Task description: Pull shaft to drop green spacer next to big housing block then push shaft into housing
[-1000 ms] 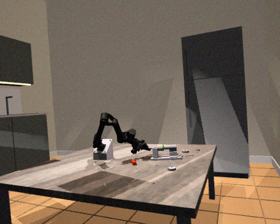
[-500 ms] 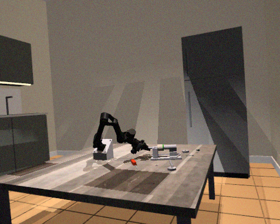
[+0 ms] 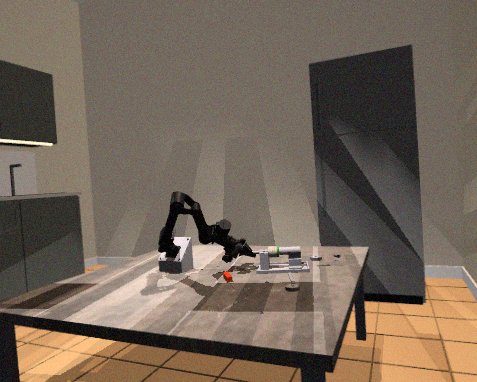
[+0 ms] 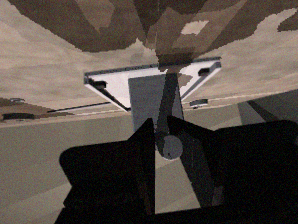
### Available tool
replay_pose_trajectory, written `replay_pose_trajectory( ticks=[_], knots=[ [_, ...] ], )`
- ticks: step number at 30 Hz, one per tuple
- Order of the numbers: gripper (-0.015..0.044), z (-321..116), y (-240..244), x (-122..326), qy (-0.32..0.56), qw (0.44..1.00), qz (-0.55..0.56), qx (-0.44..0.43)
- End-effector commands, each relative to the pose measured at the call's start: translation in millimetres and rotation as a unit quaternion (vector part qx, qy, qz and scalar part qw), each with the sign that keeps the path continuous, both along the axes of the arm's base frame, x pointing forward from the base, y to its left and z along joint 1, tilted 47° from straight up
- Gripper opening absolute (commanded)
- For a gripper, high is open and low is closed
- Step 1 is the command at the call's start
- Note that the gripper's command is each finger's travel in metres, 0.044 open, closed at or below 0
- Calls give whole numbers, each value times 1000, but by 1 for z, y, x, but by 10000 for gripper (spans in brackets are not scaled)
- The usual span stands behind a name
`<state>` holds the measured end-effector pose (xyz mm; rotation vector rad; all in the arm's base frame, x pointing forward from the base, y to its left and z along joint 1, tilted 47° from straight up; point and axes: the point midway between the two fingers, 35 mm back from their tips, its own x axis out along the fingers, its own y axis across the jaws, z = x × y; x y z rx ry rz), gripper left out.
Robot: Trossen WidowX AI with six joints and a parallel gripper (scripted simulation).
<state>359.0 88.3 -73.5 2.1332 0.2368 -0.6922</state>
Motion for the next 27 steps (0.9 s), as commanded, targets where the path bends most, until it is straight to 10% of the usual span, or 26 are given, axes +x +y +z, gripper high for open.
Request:
replay_pose_trajectory(
  ticks=[1, 27],
  knots=[
    [0, 0, -1, -1, 0, 1000, -1, -1],
    [0, 1, -2, -3, 0, 1000, -1, -1]
  ],
)
